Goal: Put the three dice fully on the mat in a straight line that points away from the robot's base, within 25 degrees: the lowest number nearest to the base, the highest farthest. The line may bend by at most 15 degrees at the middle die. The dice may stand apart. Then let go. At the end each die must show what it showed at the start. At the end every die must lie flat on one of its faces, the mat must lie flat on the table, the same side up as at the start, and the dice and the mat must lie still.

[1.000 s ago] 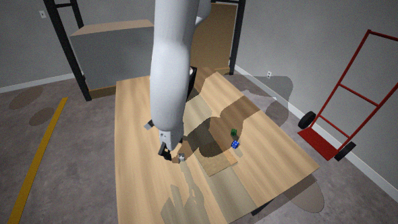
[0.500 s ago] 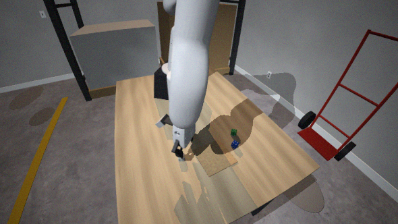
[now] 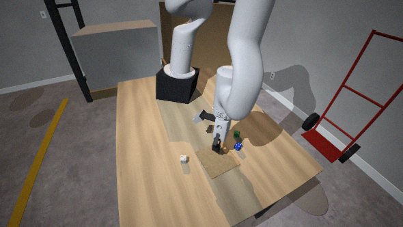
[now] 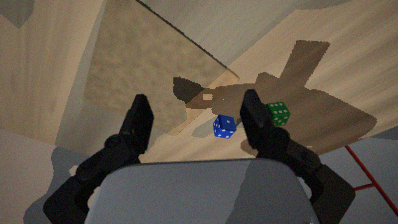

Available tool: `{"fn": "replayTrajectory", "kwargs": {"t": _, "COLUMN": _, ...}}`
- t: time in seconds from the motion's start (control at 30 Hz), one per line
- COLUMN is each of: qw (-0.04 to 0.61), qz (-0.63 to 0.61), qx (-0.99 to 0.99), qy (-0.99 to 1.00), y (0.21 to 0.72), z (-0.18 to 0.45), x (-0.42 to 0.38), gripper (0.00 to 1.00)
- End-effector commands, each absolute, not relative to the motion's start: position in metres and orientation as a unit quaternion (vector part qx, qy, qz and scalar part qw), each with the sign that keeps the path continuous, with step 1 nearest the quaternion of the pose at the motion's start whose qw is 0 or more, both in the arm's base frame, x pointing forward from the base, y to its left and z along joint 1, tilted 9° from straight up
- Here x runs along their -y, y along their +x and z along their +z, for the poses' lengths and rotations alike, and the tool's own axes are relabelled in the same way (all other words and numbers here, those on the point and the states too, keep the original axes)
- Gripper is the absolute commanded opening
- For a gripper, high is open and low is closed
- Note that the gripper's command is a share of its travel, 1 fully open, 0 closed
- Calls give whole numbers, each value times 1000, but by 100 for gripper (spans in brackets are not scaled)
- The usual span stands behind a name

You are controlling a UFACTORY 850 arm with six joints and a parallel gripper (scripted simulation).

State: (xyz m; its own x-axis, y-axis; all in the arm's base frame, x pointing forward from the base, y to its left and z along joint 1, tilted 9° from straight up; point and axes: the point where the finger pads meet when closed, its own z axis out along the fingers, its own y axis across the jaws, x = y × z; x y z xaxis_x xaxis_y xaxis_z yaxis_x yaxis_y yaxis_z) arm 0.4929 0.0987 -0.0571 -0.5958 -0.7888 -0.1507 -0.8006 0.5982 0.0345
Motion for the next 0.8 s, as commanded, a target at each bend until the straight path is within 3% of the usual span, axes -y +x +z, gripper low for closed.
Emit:
{"fn": "replayTrajectory", "kwargs": {"t": 0.0, "qw": 62, "qz": 47, "qx": -892, "qy": -445, "y": 494, "z": -53, "x": -125, "gripper": 100}}
{"fn": "replayTrajectory", "kwargs": {"t": 0.77, "qw": 62, "qz": 47, "qx": -892, "qy": -445, "y": 492, "z": -48, "x": -159, "gripper": 100}}
